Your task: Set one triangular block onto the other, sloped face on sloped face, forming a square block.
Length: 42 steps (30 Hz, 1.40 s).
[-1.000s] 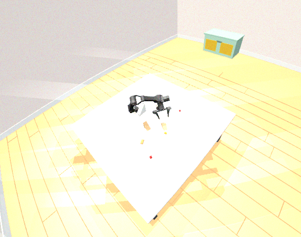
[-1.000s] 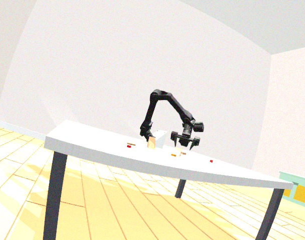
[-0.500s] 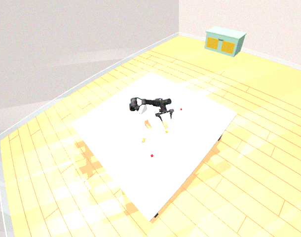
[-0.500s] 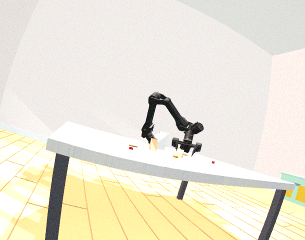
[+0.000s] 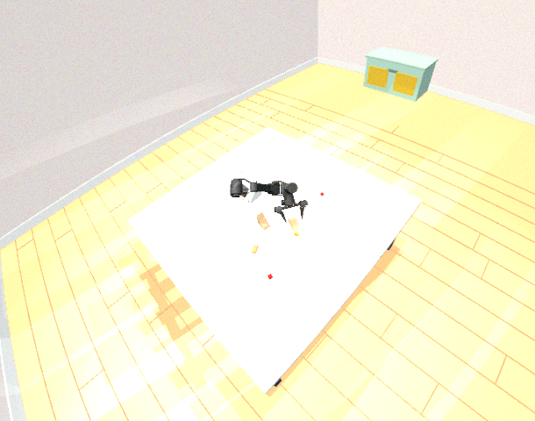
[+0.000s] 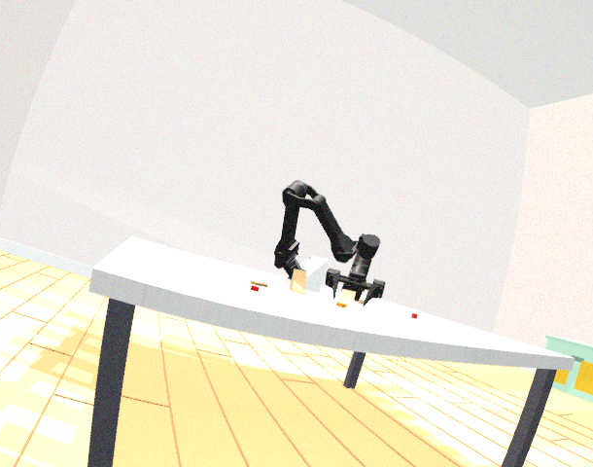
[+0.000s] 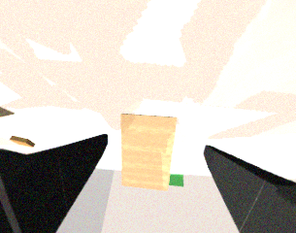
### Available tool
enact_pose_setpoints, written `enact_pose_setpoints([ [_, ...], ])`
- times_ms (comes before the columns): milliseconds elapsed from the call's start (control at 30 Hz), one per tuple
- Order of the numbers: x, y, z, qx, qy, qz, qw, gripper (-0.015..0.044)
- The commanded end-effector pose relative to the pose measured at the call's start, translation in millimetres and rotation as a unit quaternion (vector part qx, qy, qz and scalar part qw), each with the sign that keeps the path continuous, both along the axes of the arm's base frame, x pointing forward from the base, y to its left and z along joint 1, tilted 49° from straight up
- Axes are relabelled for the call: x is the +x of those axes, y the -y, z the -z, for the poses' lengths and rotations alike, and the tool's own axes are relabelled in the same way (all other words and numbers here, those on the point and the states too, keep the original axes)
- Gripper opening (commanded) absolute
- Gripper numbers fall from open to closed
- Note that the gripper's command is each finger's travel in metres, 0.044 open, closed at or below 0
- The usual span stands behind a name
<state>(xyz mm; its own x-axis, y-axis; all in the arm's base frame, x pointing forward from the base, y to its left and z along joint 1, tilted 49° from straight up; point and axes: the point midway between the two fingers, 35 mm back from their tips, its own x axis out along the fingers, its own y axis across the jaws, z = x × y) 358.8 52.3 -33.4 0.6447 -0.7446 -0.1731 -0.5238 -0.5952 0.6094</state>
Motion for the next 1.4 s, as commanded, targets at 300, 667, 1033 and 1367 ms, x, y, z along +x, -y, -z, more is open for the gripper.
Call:
enact_pose_setpoints([
  [300, 10, 8, -12, -0.003, 0.001, -0.001, 1.000, 0.0440],
  [667, 11, 10, -13, -0.004, 0.002, 0.001, 1.000, 0.0361],
  [1033, 11, 10, -13, -0.004, 0.002, 0.001, 1.000, 0.0151],
  [1367, 12, 3, -13, -0.001, 0.000, 0.002, 1.000, 0.0000],
])
